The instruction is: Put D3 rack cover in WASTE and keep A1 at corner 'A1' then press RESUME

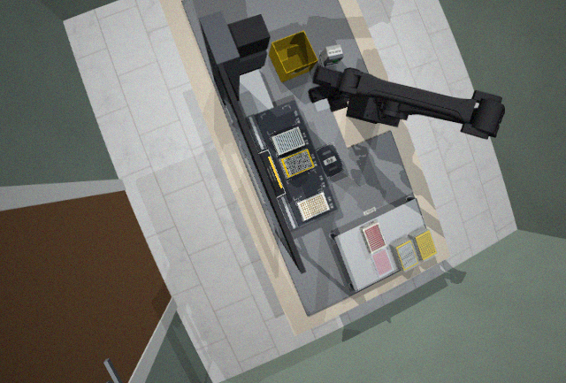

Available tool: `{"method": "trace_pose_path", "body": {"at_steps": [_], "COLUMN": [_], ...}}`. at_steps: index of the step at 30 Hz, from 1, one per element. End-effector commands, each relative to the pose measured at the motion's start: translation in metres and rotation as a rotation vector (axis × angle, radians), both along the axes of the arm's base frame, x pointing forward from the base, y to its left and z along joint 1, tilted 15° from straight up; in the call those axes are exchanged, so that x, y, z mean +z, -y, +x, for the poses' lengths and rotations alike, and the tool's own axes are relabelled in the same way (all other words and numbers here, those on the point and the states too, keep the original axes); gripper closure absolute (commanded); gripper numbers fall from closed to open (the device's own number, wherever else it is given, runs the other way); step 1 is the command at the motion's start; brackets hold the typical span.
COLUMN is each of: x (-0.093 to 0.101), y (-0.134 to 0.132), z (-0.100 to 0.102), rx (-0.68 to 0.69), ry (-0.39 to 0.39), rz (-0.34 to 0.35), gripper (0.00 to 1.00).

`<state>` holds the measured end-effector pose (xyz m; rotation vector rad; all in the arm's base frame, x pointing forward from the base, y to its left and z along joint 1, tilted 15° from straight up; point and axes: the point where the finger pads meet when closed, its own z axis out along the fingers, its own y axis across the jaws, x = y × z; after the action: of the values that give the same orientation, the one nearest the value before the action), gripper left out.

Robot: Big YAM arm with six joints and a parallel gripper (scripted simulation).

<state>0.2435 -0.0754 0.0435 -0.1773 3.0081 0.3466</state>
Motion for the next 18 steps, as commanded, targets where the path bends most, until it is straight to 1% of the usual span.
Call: {"method": "trace_pose_path", "body": {"at_steps": [1, 3, 5, 13, 15, 16, 18], "x": [0.009, 0.007, 0.007, -0.003, -0.002, -0.002, -0.002], "y": [0.033, 0.043, 0.043, 0.083, 0.083, 0.077, 0.076], "z": [0.031, 0.032, 0.032, 0.037, 0.037, 0.04, 0.041], "rx": [0.033, 0.033, 0.033, 0.032, 0.032, 0.054, 0.058], "ry": [0.069, 0.067, 0.067, 0.063, 0.064, 0.064, 0.064], "rz": [-0.031, -0.033, -0.033, -0.038, -0.037, -0.037, -0.036], "gripper": [1.0, 1.0, 1.0, 1.0, 1.0, 1.0, 1.0]}}
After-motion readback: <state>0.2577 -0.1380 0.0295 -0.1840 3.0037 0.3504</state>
